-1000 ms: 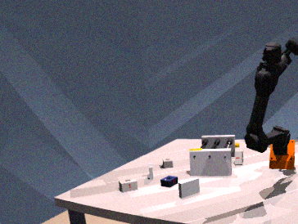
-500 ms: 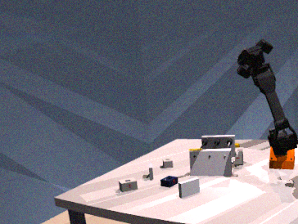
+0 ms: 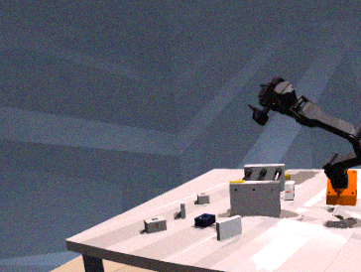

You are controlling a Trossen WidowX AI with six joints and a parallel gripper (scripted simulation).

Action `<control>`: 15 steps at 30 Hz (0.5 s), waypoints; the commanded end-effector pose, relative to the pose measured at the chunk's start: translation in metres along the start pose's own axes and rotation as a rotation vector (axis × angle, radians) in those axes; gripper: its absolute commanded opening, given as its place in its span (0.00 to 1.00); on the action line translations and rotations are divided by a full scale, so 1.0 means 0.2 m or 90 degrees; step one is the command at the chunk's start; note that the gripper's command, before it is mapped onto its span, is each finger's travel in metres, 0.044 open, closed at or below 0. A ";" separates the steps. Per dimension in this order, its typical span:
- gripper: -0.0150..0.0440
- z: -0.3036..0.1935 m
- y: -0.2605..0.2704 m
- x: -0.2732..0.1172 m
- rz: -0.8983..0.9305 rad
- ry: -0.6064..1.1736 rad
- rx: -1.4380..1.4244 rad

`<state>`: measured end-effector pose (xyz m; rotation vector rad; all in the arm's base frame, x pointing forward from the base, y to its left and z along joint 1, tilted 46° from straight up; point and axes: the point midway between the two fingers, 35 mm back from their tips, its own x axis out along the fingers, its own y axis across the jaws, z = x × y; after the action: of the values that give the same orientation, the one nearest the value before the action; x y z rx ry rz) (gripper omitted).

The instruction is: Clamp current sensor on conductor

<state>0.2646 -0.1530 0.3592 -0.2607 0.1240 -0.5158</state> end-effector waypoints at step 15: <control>1.00 0.03 0.82 -0.15 0.330 -0.102 0.168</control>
<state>0.3155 -0.0036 0.3235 -0.0133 -0.0450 -0.0122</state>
